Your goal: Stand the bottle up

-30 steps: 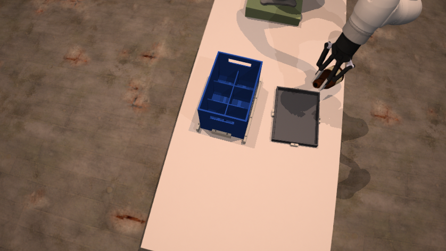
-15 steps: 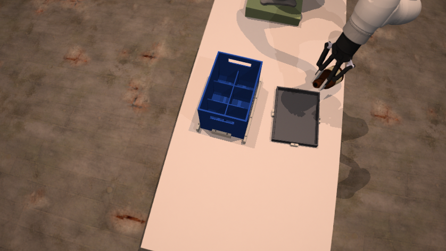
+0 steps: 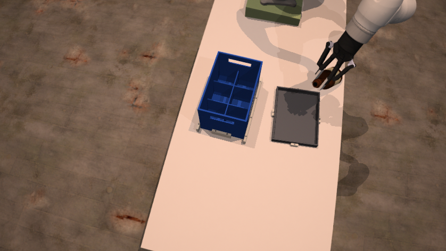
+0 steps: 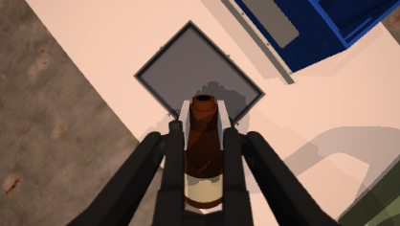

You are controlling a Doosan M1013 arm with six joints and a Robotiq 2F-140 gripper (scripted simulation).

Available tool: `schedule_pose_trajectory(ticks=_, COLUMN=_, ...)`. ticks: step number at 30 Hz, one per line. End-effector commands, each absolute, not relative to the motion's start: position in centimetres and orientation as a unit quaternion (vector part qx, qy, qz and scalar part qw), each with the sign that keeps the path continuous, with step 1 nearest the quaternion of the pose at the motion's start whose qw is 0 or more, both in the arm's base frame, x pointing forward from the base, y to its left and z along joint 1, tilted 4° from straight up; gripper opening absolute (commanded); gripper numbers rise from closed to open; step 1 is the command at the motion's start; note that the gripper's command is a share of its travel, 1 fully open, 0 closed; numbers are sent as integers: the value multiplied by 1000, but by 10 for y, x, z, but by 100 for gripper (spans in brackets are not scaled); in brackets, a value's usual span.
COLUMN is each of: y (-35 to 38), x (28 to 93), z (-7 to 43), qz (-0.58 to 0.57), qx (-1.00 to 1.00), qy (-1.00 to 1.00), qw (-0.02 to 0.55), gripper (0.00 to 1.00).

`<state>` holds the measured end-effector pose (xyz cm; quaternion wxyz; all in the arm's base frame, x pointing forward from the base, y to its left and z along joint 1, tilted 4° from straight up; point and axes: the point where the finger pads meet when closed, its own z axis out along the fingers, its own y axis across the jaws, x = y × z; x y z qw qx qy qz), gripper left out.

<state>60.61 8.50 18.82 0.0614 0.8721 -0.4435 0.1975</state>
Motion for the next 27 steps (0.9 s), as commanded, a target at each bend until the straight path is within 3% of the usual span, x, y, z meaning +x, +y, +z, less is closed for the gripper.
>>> schedule_pose_trajectory(ticks=1, y=85, x=606, z=188, qz=205, qx=870, qy=-443, qw=65, gripper=10)
schedule_pose_trajectory(ticks=27, y=88, x=606, z=189, qz=240, qx=862, qy=-439, qw=78, gripper=10)
